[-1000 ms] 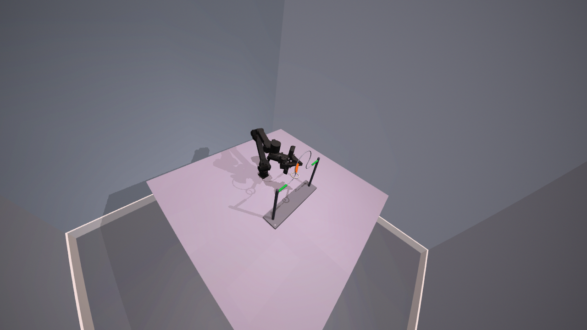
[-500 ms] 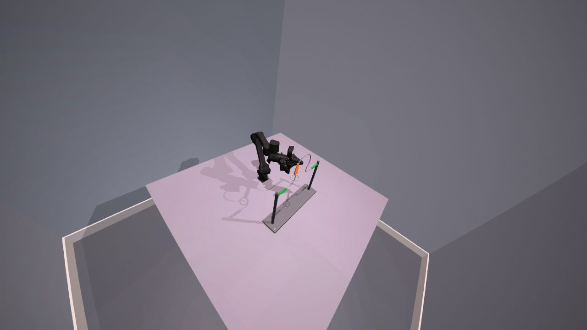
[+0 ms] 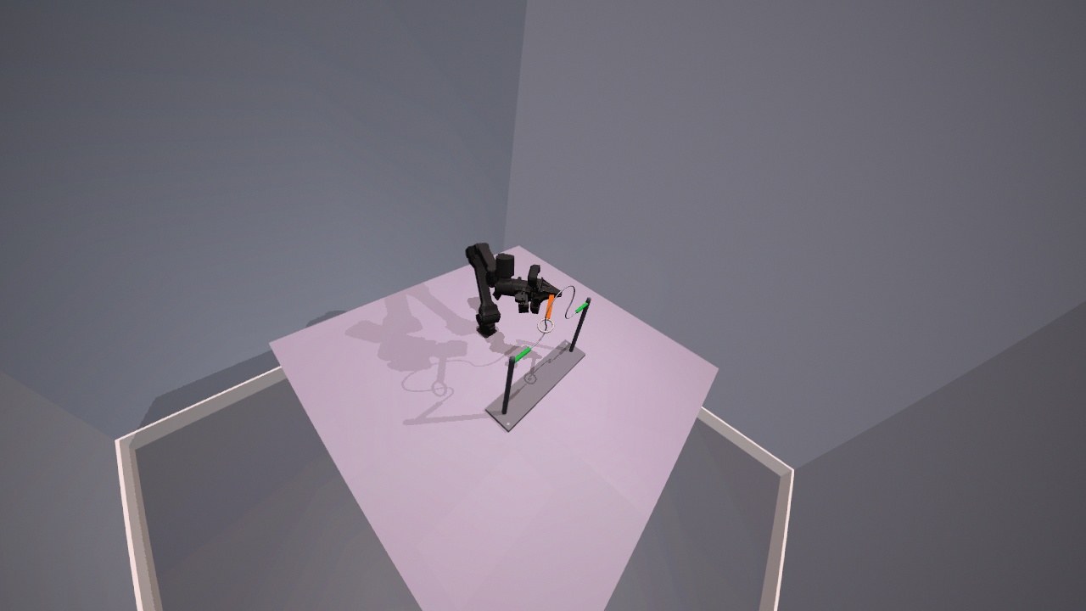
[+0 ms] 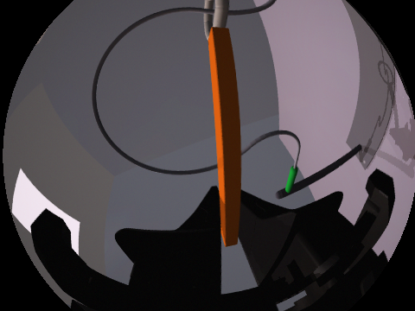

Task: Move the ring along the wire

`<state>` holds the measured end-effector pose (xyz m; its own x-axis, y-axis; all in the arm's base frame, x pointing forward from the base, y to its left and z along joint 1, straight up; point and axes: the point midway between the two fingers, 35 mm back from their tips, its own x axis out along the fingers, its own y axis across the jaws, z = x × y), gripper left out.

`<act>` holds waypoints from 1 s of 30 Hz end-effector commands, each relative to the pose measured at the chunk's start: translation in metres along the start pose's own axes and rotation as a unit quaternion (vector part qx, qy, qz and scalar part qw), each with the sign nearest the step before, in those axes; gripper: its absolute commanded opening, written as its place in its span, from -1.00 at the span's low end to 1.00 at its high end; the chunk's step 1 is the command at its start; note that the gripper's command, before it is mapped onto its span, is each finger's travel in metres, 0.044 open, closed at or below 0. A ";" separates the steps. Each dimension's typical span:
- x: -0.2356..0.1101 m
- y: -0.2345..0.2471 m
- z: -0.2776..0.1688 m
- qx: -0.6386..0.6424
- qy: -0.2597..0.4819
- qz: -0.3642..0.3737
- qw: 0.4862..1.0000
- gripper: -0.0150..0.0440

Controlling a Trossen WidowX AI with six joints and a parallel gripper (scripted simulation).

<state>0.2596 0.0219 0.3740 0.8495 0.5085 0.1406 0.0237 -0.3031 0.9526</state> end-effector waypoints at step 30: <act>-0.001 0.017 0.002 -0.066 0.000 -0.047 0.997 -1.00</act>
<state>0.2602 0.0143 0.3882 0.8492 0.5236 0.0686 0.0387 -0.1912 0.9808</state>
